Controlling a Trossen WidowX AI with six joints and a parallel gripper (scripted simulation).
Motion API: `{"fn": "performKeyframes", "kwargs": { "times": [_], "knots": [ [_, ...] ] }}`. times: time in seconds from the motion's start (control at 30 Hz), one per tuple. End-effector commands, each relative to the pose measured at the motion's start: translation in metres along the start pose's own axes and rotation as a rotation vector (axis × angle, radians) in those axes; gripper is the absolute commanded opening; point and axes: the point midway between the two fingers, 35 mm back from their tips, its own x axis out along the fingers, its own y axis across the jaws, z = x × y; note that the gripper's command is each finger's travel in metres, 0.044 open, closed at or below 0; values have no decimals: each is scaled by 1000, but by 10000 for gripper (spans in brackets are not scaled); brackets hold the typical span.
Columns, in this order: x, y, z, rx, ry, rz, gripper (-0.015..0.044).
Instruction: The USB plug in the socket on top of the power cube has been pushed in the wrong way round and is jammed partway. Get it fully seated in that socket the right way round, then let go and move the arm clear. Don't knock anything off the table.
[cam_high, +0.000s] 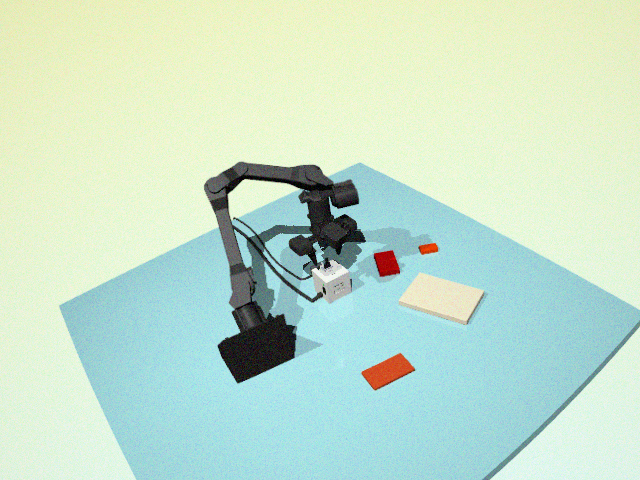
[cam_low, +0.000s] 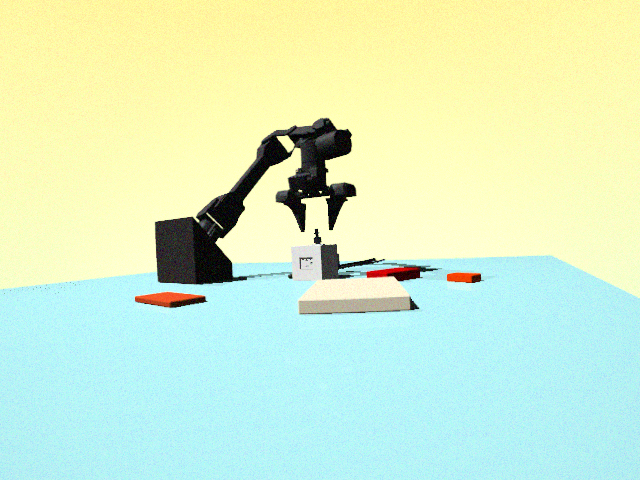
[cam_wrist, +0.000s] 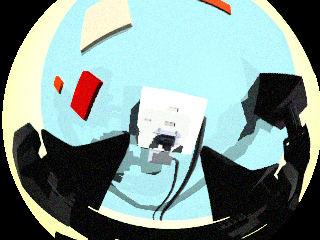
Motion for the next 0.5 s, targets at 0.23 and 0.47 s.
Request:
{"fn": "performKeyframes", "kwargs": {
  "times": [0.23,0.47],
  "knots": [
    [0,0,0,-1,0,1,72],
    [0,0,0,-1,0,1,0]
  ]
}}
